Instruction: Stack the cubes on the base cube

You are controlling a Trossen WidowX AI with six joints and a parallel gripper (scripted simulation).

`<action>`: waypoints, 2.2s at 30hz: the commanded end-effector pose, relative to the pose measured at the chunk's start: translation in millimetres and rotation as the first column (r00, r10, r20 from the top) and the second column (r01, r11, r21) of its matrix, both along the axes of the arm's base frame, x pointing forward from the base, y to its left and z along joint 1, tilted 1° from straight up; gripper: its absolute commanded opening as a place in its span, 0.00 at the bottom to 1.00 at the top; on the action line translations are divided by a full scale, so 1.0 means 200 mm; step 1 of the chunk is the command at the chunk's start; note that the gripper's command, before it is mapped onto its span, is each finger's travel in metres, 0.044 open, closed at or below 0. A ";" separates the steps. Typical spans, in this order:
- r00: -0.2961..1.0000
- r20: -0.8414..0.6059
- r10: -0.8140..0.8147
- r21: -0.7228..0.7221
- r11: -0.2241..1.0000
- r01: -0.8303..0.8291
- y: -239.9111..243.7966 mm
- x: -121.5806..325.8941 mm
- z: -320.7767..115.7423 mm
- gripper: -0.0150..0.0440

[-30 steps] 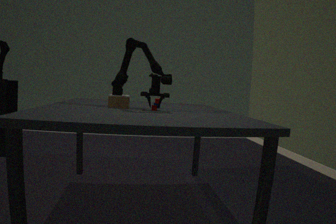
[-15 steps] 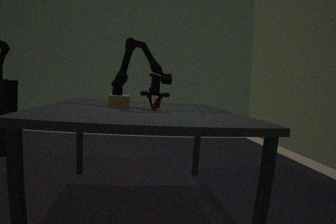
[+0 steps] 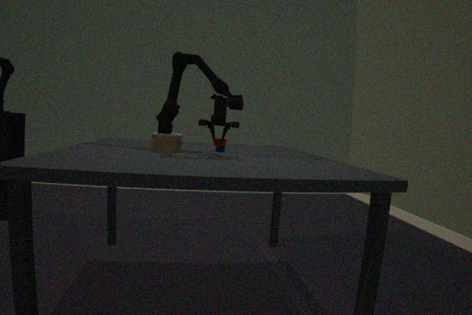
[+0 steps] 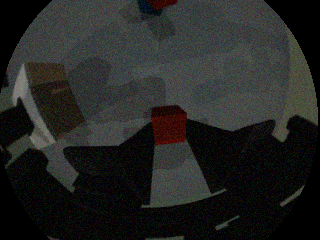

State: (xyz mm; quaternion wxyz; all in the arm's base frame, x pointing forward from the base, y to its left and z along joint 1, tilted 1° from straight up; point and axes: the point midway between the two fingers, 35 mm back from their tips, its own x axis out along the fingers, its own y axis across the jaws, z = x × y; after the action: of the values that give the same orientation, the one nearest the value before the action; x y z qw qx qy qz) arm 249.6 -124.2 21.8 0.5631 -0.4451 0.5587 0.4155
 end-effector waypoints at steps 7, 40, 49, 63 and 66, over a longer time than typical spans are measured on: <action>1.000 0.004 0.008 -0.001 1.000 -0.008 0.00 0.00 0.16 0.43; 0.908 0.012 -0.419 0.026 0.908 0.419 0.15 0.06 0.32 0.43; 0.776 0.010 -0.631 0.038 0.776 0.630 0.23 0.10 0.32 0.43; 0.479 0.002 -0.878 0.055 0.478 0.877 0.36 0.15 0.31 0.43; 0.404 0.000 -0.915 0.058 0.403 0.913 0.39 0.16 0.31 0.43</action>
State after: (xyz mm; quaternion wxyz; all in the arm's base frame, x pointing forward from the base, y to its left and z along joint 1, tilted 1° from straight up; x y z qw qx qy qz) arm 278.8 -51.6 82.8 0.7132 -0.0903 0.6908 0.0775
